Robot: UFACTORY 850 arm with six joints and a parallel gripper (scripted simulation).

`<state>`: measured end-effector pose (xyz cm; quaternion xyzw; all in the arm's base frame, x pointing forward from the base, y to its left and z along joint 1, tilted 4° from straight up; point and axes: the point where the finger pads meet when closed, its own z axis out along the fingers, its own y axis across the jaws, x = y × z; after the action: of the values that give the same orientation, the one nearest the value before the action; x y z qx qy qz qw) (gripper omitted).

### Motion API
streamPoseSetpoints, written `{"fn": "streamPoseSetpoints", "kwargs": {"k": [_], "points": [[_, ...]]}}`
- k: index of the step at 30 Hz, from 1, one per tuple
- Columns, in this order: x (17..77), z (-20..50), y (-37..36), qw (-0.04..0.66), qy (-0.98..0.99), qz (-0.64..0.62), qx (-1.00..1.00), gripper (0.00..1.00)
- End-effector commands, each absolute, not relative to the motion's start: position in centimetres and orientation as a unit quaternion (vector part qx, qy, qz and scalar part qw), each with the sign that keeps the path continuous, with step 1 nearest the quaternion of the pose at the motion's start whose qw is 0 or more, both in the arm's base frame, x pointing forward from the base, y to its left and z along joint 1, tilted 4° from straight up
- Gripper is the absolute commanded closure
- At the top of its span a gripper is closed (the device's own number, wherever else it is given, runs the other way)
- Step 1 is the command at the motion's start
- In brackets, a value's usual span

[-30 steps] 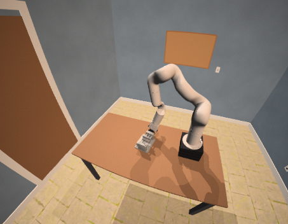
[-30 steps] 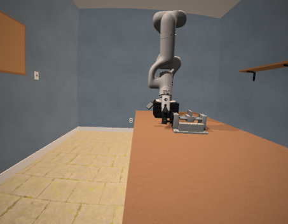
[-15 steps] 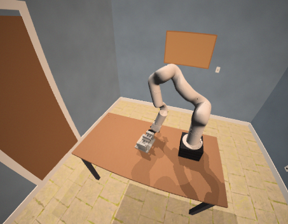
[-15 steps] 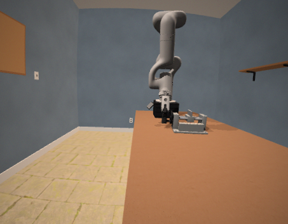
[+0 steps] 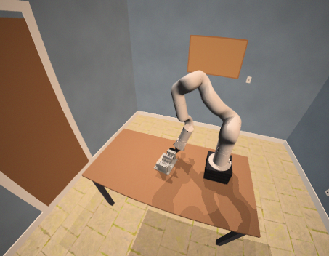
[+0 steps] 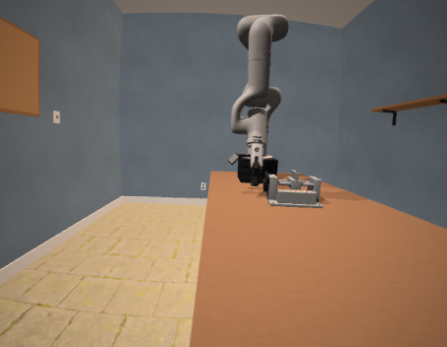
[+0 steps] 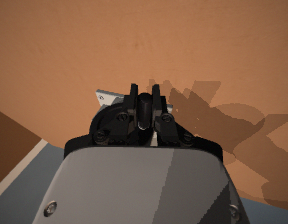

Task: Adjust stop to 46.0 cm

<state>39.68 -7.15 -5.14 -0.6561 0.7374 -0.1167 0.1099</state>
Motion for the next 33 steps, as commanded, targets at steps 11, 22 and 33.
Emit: {"fn": "streamPoseSetpoints", "kwargs": {"k": [11,22,33], "points": [[39.8,-2.9,-7.2,0.111,0.737,-0.117,-0.656,0.94],[40.8,-1.7,-7.3,0.111,0.737,-0.117,-0.656,0.94],[42.2,-1.2,-7.5,0.111,0.737,-0.117,-0.656,0.94]]}}
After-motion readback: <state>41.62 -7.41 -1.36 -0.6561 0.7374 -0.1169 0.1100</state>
